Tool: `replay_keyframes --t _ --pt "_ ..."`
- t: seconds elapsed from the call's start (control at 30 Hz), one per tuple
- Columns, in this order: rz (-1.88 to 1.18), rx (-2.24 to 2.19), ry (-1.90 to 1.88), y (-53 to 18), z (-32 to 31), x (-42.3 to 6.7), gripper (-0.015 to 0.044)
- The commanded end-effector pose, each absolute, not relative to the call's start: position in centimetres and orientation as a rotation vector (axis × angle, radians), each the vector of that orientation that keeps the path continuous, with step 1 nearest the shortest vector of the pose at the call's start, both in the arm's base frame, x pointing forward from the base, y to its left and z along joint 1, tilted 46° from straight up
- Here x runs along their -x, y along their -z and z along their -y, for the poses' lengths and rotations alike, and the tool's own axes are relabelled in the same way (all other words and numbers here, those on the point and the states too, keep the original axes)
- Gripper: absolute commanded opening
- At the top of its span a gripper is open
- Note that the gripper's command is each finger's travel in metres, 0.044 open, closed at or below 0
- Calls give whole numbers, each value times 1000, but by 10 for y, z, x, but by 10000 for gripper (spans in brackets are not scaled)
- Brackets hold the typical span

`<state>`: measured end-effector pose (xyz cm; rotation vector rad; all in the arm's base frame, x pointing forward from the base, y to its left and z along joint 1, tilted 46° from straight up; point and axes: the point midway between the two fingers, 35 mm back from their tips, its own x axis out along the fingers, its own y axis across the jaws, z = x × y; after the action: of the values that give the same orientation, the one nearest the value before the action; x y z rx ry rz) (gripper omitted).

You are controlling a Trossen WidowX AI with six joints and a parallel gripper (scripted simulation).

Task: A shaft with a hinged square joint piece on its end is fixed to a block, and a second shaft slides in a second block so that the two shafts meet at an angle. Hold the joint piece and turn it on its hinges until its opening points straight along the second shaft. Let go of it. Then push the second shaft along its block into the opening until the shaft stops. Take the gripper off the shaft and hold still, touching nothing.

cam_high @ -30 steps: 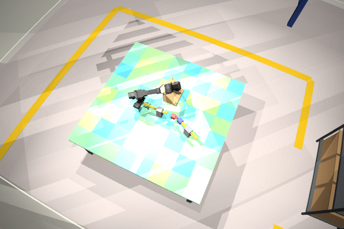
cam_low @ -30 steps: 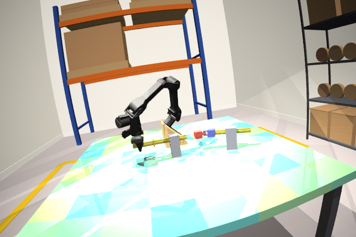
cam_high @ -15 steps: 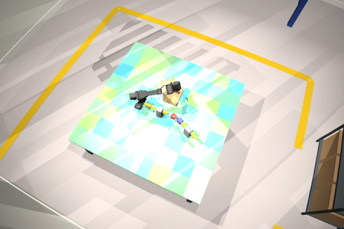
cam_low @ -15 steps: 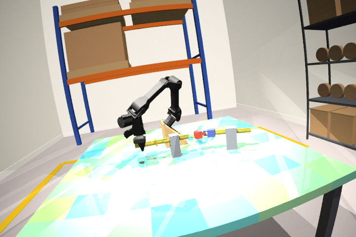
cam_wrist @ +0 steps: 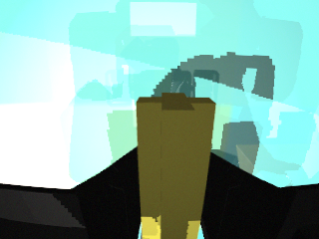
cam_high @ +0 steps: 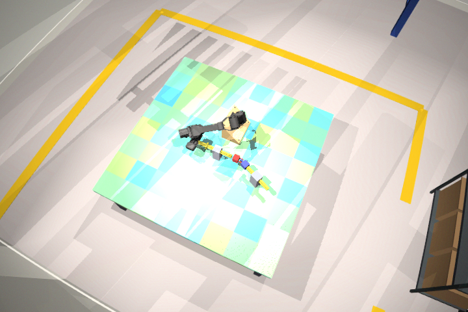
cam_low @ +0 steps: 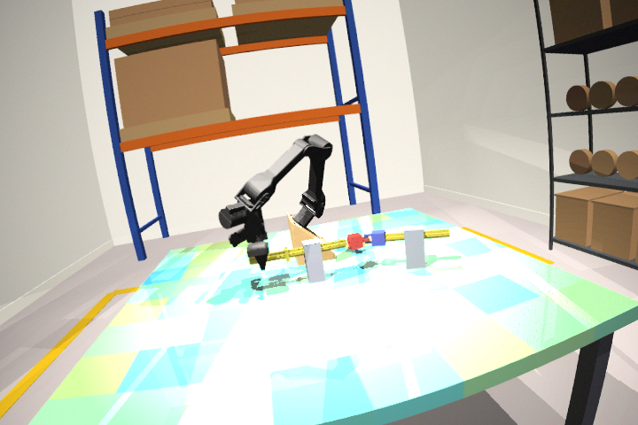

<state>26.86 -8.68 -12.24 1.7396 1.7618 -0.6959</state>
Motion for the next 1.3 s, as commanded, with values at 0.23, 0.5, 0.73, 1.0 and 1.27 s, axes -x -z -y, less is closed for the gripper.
replay_keyframes --t 0.23,0.5,0.73,1.0,1.27 --pt "-1762 -1743 696 111 74 -268 0" --pt "-1763 -1744 696 102 66 -268 0" --pt "-1764 -1744 696 95 58 -268 0" --pt "-1764 -1745 695 87 50 -267 0" --pt "-1765 -1741 698 89 53 -267 0"
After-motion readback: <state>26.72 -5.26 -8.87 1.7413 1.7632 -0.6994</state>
